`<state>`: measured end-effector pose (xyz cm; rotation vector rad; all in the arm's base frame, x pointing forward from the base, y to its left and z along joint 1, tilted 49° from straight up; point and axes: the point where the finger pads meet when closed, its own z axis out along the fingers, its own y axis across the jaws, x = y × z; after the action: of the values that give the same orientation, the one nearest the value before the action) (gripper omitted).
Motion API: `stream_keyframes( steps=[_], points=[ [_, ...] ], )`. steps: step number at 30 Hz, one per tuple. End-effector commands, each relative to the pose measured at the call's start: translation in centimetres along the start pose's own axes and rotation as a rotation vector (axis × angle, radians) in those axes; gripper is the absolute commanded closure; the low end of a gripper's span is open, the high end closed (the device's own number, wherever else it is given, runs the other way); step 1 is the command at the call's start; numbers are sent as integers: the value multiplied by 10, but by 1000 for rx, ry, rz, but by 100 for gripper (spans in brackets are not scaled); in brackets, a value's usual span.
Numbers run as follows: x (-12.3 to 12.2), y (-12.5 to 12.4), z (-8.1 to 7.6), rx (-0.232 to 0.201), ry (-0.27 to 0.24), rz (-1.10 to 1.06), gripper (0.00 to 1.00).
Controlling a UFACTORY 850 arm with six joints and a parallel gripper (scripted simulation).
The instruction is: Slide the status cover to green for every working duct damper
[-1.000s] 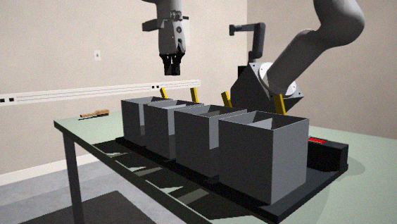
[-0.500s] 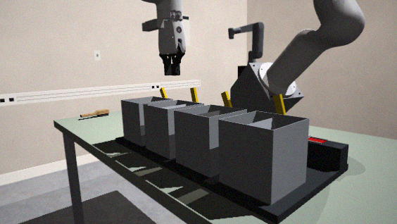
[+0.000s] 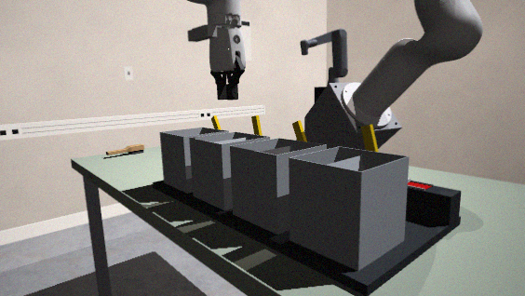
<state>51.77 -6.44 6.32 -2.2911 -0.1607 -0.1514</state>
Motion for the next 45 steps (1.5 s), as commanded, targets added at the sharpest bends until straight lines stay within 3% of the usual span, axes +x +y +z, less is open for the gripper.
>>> stream_keyframes(
  steps=[1, 3, 5, 7, 8, 15, 45],
  points=[
    [1, 0, -1, -1, 2, -1, 61],
    [-7, 3, 1, 14, 1, -1, 61],
    [-39, 14, 8, 78, 1, -1, 61],
    [-39, 14, 8, 78, 1, -1, 61],
    [-55, 20, 11, 111, 0, -1, 61],
    [-110, 39, 24, 221, 1, -1, 61],
    [-112, 39, 29, 226, 1, -1, 61]
  ],
)
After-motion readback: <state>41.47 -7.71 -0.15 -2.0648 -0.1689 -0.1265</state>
